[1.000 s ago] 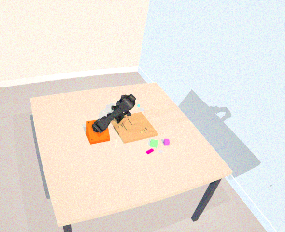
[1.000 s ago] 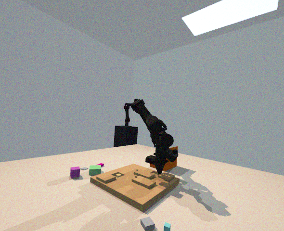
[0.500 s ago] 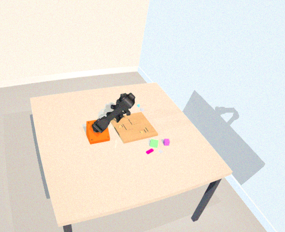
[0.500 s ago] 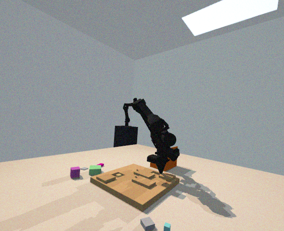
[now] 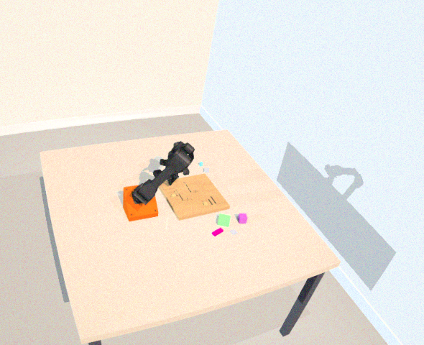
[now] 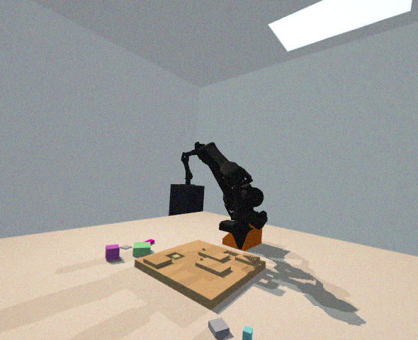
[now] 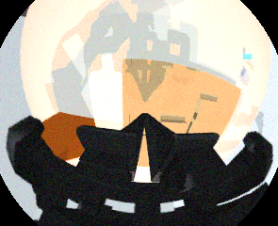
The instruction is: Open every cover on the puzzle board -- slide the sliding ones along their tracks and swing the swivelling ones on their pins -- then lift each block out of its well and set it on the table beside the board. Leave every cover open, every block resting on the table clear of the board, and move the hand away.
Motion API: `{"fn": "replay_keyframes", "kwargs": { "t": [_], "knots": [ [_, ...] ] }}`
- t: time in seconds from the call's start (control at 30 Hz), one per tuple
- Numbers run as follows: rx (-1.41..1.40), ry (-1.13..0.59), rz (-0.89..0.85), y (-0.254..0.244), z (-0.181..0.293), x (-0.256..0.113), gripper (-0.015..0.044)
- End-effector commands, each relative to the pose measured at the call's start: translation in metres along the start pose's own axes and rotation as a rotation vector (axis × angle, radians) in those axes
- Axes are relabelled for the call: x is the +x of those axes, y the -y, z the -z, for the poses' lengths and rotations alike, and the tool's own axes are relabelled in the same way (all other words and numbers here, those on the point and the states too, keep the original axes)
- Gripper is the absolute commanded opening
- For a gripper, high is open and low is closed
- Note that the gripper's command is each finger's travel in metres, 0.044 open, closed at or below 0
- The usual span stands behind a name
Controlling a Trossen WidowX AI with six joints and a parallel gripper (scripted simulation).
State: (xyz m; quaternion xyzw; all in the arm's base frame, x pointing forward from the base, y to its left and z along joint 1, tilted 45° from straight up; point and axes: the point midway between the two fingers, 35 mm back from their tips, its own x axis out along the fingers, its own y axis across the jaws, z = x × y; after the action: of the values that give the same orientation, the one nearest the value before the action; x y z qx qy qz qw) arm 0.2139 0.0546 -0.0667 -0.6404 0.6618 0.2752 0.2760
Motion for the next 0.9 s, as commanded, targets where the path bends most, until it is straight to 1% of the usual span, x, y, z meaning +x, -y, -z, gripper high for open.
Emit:
{"fn": "replay_keyframes", "kwargs": {
  "t": [0.0,0.4,0.47,0.87],
  "knots": [
    [0.008,0.004,-0.001,0.001,-0.001,-0.006,0.0],
    [0.008,0.004,-0.001,0.0,-0.003,-0.022,0.0],
    [0.004,0.001,0.0,0.001,-0.001,-0.017,0.0],
    [0.045,0.013,-0.001,0.058,0.018,-0.027,0.0]
  ]
}}
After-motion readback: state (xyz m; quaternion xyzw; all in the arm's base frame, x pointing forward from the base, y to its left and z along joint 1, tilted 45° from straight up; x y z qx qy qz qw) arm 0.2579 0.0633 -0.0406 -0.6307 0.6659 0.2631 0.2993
